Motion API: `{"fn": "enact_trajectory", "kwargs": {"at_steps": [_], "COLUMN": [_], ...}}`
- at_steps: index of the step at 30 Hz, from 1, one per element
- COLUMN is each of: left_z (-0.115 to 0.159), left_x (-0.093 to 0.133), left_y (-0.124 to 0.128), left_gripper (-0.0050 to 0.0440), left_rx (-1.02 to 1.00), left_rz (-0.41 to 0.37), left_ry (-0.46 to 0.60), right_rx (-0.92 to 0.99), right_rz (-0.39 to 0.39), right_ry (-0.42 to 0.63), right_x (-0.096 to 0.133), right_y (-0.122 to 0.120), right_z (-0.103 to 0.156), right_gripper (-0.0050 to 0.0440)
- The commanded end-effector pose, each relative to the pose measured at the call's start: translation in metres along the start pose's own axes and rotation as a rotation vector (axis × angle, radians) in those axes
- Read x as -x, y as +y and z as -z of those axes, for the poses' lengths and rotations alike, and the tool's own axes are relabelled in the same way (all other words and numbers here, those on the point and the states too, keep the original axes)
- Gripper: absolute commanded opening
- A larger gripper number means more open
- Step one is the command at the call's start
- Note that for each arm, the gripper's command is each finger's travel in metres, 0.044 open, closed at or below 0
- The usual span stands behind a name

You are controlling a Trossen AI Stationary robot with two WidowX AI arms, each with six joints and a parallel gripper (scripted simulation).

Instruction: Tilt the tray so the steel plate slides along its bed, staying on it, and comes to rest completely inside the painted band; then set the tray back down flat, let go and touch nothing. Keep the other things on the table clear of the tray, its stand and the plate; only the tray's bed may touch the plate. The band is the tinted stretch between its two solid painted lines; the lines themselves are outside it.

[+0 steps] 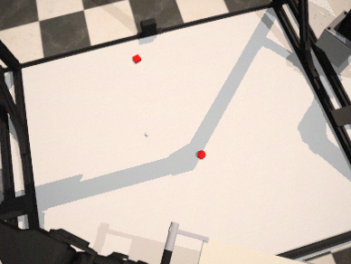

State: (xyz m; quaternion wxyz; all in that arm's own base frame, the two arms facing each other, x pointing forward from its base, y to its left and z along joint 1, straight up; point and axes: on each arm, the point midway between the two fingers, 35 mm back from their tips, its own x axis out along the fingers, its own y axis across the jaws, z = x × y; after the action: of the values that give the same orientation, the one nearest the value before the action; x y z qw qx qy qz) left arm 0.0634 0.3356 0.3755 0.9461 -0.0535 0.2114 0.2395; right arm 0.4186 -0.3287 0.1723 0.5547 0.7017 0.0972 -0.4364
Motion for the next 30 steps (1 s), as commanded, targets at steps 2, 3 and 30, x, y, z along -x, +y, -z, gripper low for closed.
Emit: {"fn": "enact_trajectory", "kwargs": {"at_steps": [2, 3, 30], "left_z": [0.000, 0.000, 0.000], "left_x": [0.000, 0.000, 0.000], "left_y": [0.000, 0.000, 0.000], "left_gripper": [0.0440, 0.0440, 0.0440], "left_rx": [-0.001, -0.001, -0.001], "left_rz": [0.002, 0.002, 0.002], "left_ry": [-0.002, -0.002, -0.002], "right_rx": [0.002, 0.002, 0.003], "right_rz": [-0.050, -0.074, -0.200], "right_ry": [-0.003, -0.003, -0.003], "right_x": [0.020, 0.021, 0.044], "right_y": [0.024, 0.026, 0.063], "right_z": [-0.001, -0.001, 0.000], "right_gripper": [0.0000, 0.0000, 0.0000]}}
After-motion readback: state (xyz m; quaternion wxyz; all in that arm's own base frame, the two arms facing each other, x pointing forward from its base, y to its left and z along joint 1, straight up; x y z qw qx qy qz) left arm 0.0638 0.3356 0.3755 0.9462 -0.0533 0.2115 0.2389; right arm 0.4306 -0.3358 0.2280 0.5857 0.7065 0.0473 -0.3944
